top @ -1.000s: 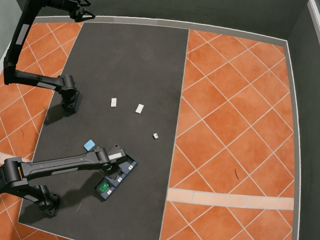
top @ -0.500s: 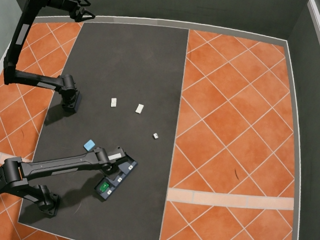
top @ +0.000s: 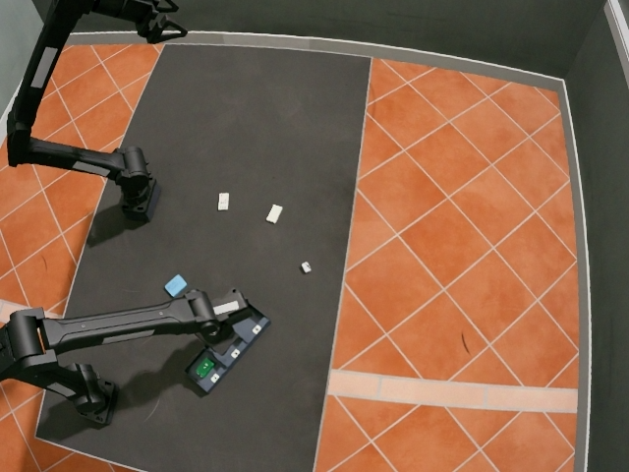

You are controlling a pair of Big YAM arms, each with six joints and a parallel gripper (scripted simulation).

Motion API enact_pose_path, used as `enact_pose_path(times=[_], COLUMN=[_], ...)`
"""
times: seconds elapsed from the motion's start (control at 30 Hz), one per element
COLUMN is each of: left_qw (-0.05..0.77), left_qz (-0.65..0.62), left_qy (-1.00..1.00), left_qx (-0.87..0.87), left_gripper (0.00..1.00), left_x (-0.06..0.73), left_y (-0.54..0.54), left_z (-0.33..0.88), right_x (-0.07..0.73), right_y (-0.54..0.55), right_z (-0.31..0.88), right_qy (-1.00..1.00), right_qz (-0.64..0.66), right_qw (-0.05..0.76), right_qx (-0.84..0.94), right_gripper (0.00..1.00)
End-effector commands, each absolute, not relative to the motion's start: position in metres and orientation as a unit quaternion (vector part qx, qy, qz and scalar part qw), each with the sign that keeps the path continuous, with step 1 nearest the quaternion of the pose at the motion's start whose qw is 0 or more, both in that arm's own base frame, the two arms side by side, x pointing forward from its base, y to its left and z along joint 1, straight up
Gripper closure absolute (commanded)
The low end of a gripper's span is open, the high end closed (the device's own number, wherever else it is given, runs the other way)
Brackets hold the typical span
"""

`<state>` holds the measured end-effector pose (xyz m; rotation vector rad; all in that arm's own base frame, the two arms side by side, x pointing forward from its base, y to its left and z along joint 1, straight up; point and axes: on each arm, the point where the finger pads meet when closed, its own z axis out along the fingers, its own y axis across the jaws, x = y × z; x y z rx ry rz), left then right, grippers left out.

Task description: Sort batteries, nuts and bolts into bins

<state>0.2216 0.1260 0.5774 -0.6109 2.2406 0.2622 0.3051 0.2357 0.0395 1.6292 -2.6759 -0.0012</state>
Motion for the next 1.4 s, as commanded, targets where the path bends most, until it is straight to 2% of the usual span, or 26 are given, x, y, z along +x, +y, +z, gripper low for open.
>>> enact_pose_path(times=[0.0, 0.6, 0.8, 1.17, 1.2, 1.37], left_qw=[0.415, 0.415, 0.415, 0.415, 0.415, 0.415], left_qz=[0.111, 0.111, 0.111, 0.111, 0.111, 0.111], left_qy=[0.872, 0.872, 0.872, 0.872, 0.872, 0.872], left_qx=[-0.234, -0.234, -0.234, -0.234, -0.234, -0.234], left_gripper=[0.00, 0.00, 0.00, 0.00, 0.00, 0.00], left_x=[0.211, 0.211, 0.211, 0.211, 0.211, 0.211], left_y=[0.121, 0.121, 0.121, 0.121, 0.121, 0.121], left_z=[0.603, 0.603, 0.603, 0.603, 0.603, 0.603], right_x=[0.322, 0.324, 0.306, 0.306, 0.309, 0.306], right_y=[0.257, 0.258, 0.244, 0.244, 0.247, 0.244], right_z=[0.054, 0.066, 0.035, 0.017, 0.028, 0.005], right_qy=[-0.852, -0.851, -0.851, -0.851, -0.851, -0.851], right_qz=[-0.001, -0.003, 0.001, 0.001, -0.001, 0.001], right_qw=[-0.017, -0.030, 0.000, 0.000, -0.017, 0.000], right_qx=[0.523, 0.524, 0.525, 0.525, 0.525, 0.525], right_gripper=[0.89, 0.89, 0.89, 0.89, 0.89, 0.89])
